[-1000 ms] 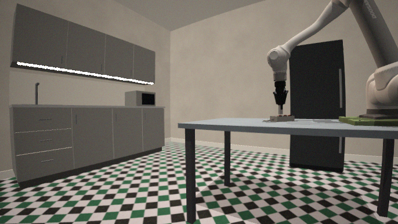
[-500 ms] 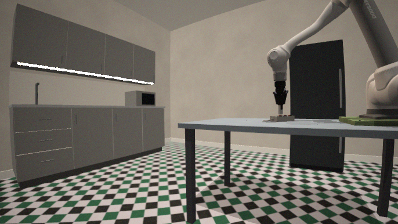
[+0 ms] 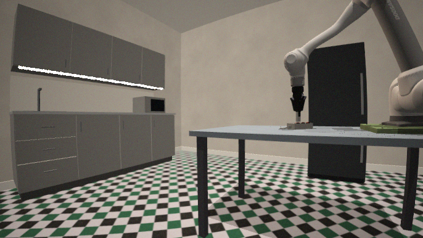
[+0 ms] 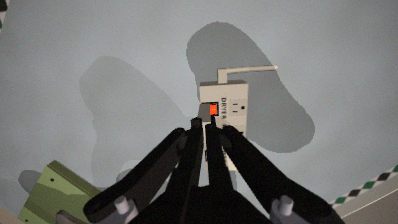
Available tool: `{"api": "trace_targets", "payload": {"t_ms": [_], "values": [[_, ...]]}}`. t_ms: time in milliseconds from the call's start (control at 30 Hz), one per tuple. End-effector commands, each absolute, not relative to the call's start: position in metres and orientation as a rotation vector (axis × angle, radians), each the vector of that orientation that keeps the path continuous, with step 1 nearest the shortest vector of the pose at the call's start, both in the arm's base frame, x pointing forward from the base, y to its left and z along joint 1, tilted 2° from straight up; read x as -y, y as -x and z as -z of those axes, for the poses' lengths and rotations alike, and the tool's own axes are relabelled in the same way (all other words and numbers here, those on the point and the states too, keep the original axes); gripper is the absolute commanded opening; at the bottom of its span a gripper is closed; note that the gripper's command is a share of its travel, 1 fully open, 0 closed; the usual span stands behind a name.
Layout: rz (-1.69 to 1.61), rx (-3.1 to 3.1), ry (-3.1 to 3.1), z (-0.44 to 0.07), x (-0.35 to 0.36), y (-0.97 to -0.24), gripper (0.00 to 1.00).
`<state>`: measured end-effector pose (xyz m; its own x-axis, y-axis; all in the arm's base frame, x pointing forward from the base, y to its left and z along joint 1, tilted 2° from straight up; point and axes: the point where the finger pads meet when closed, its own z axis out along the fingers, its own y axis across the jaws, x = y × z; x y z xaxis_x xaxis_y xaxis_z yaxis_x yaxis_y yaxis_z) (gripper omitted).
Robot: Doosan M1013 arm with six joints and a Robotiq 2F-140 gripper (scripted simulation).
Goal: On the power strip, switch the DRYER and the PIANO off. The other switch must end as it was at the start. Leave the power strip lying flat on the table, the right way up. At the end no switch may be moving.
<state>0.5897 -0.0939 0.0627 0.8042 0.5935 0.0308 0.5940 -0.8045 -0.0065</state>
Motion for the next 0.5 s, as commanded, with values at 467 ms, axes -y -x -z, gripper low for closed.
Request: {"api": "trace_targets", "payload": {"t_ms": [467], "values": [[0.043, 0.977, 2.969, -0.0563, 0.0937, -0.5898, 0.00]]}}
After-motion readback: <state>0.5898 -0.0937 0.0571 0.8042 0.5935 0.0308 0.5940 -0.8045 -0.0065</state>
